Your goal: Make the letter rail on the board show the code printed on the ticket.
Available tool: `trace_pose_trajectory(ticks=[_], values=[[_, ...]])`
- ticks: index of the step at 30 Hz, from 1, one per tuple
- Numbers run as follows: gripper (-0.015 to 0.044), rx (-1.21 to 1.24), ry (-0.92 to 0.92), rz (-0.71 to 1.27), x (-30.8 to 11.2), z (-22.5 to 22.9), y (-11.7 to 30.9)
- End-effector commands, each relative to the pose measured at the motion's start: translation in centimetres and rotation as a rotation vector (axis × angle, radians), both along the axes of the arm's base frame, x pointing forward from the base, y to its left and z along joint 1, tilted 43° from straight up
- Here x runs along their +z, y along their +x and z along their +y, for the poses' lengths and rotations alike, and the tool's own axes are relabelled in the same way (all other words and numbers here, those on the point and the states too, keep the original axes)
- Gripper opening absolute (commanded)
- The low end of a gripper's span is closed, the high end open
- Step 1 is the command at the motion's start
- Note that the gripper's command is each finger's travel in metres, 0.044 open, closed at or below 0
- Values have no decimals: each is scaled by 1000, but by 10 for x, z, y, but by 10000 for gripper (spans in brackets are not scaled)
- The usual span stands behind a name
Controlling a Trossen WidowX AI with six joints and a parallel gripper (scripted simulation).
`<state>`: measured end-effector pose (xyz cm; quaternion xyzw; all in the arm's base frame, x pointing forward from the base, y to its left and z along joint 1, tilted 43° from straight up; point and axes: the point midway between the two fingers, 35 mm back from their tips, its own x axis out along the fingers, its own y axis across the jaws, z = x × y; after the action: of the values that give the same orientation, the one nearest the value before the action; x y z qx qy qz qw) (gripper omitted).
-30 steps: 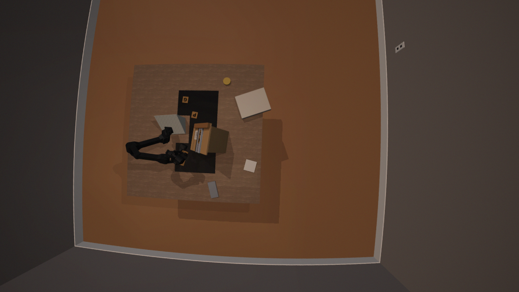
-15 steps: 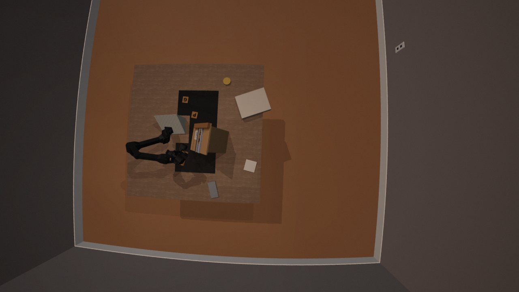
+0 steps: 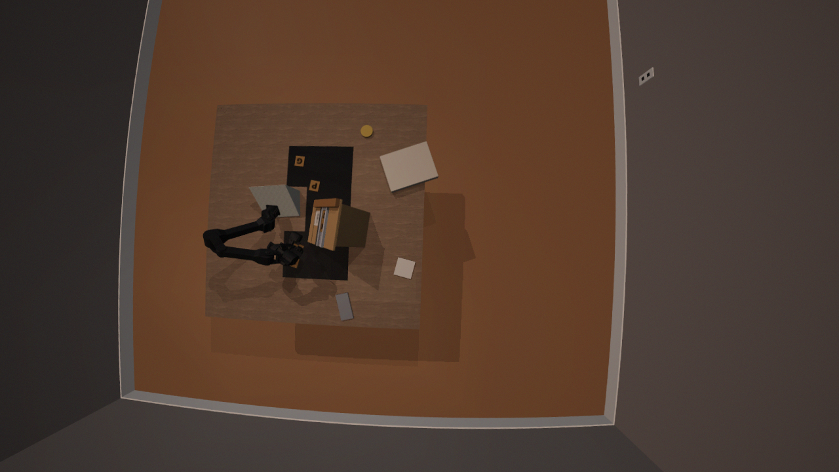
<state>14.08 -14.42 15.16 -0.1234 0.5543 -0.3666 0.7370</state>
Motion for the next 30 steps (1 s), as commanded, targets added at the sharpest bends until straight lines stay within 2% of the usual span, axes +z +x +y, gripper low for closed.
trace_pose_trajectory(ticks=[1,30], values=[[0,-5,-3,-4,2,2,0],[0,-5,-2,-3,9,14,-2]])
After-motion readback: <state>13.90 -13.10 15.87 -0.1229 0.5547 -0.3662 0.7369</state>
